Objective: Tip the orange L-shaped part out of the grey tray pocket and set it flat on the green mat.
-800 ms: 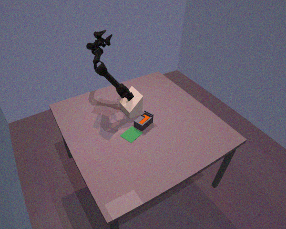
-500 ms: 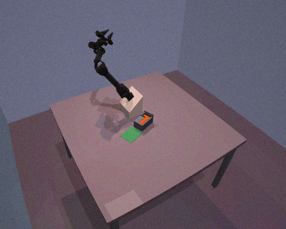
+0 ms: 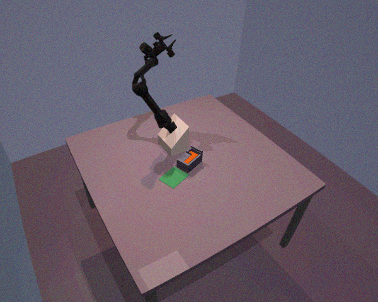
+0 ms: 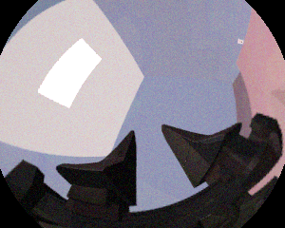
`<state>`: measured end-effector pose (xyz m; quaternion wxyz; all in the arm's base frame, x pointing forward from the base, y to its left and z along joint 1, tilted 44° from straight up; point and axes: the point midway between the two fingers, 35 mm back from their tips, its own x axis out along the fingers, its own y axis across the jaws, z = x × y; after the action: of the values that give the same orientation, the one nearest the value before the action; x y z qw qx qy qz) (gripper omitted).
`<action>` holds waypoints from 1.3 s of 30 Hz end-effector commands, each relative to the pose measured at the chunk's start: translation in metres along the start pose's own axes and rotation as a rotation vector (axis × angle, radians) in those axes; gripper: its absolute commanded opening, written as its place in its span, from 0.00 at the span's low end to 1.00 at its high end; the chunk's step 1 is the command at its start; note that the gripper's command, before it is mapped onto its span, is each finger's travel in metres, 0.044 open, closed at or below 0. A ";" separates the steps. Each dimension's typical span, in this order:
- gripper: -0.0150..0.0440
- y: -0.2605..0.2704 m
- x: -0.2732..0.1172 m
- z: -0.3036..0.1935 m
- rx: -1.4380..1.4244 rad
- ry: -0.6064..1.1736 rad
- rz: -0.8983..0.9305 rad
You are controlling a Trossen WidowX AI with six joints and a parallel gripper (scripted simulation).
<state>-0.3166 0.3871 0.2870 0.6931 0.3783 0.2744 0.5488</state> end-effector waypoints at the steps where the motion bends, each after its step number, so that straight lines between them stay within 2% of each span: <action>1: 0.56 -0.050 0.051 0.013 -0.213 -0.021 -0.103; 6: 0.56 -0.115 0.100 0.037 -0.424 -0.019 -0.252; 12: 0.56 -0.202 0.138 0.077 -0.640 0.024 -0.467; 17: 0.56 -0.277 0.151 0.118 -0.781 0.095 -0.667; 21: 0.56 -0.339 0.147 0.150 -0.849 0.183 -0.838; 25: 0.56 -0.397 0.131 0.187 -0.904 0.284 -1.023; 30: 0.56 -0.464 0.091 0.230 -0.914 0.445 -1.266; 39: 0.56 -0.547 -0.030 0.292 -0.743 0.834 -1.696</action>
<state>0.1974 0.2868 0.0099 0.8299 -0.3658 0.4157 0.0687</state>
